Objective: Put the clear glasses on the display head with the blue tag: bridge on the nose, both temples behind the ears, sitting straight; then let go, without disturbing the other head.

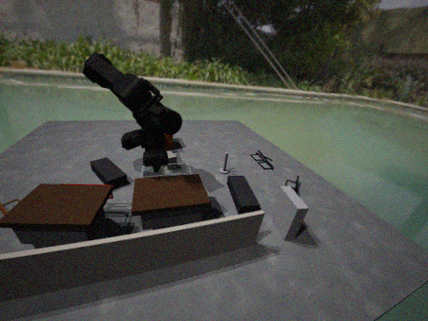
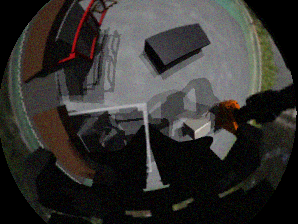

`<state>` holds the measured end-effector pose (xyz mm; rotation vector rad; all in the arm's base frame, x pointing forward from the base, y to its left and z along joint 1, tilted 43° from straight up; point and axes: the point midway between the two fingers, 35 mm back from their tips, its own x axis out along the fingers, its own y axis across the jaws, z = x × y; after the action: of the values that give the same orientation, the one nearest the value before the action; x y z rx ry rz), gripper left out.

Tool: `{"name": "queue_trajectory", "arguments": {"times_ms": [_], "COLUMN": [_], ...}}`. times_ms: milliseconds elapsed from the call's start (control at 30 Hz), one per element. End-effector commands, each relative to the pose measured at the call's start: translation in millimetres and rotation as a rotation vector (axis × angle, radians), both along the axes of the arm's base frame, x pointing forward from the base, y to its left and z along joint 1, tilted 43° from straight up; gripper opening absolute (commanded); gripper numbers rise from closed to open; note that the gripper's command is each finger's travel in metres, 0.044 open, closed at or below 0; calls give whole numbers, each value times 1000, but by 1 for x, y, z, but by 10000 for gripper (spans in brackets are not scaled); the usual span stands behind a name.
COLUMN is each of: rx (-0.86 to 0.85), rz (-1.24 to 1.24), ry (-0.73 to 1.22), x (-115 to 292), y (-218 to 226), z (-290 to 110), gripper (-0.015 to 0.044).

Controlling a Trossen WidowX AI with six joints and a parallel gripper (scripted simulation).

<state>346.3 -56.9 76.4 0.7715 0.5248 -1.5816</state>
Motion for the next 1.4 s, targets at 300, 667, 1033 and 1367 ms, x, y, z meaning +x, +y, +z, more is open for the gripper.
{"name": "queue_trajectory", "arguments": {"times_ms": [300, 667, 1033, 1367], "rx": [-3, -3, -3, -3], "rz": [2, 2, 0, 0], "ry": [-6, -7, -6, -6], "x": [21, 37, 51, 59], "y": [-3, -6, -9, -11], "z": [3, 5, 6, 7], "gripper": [0, 0, 0, 0]}}
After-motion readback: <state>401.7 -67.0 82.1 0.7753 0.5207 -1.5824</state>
